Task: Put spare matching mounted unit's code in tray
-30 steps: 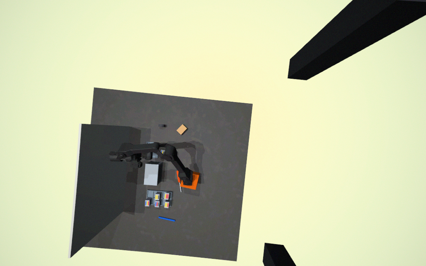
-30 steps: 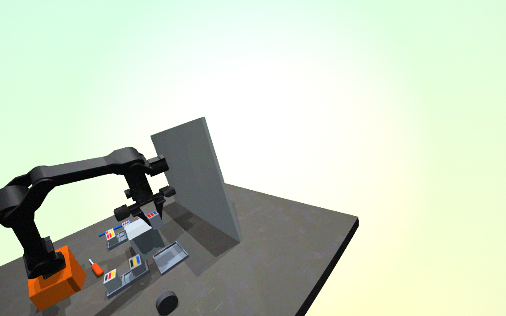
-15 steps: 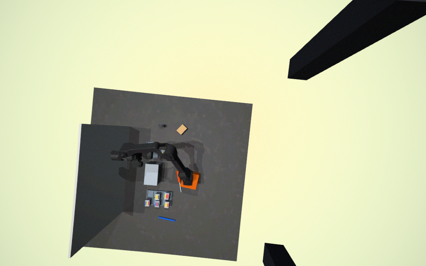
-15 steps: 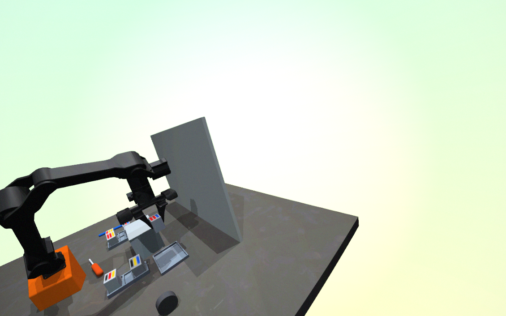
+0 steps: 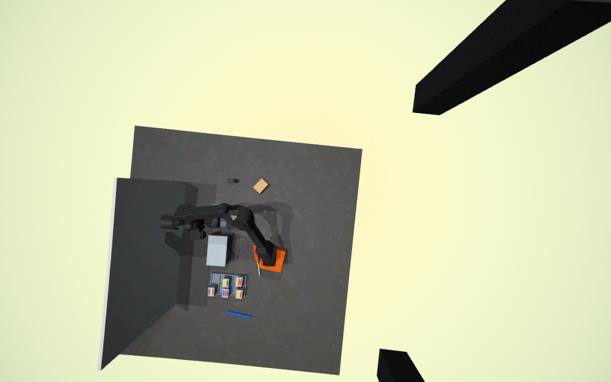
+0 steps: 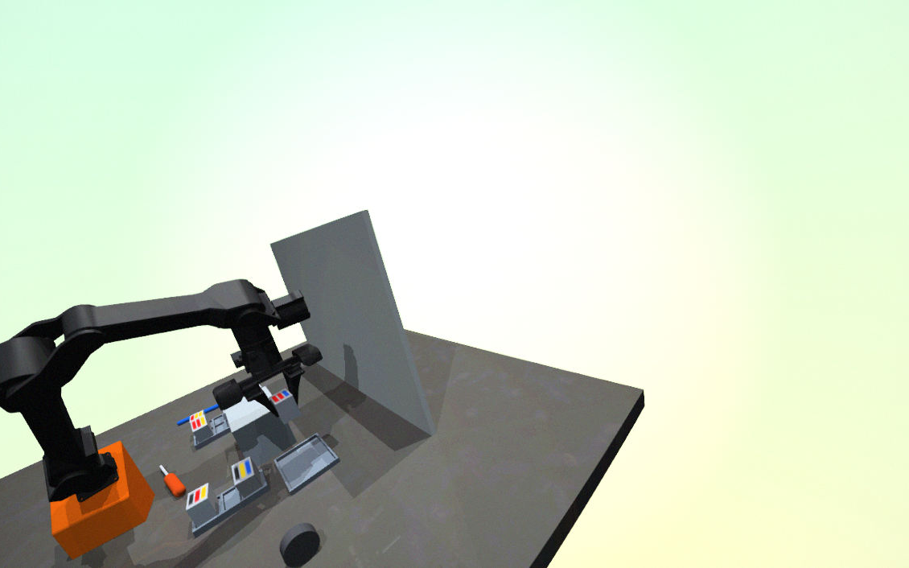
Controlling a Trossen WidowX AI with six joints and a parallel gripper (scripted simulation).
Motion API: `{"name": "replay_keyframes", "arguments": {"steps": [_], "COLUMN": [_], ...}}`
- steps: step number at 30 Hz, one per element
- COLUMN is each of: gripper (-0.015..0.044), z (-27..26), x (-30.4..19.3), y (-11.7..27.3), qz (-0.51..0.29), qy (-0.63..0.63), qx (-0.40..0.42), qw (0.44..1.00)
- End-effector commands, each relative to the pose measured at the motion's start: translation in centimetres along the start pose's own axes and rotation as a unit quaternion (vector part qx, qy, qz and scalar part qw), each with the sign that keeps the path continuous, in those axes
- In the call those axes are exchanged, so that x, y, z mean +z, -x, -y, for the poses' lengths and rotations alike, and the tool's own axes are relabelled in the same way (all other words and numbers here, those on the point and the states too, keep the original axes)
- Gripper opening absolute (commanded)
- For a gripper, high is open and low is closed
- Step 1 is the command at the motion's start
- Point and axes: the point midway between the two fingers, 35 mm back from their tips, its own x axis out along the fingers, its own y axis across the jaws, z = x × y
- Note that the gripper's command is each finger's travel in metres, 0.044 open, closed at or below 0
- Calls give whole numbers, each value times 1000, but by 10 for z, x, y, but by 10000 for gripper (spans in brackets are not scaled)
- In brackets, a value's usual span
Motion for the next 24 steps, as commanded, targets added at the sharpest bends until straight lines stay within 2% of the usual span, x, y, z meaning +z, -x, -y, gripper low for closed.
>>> {"name": "replay_keyframes", "arguments": {"steps": [1, 24], "gripper": [0, 0], "z": [1, 1], "x": [0, 0], "y": [-4, -24], "qz": [-2, -2], "qy": [2, 2], "qx": [0, -1], "qw": [1000, 1000]}}
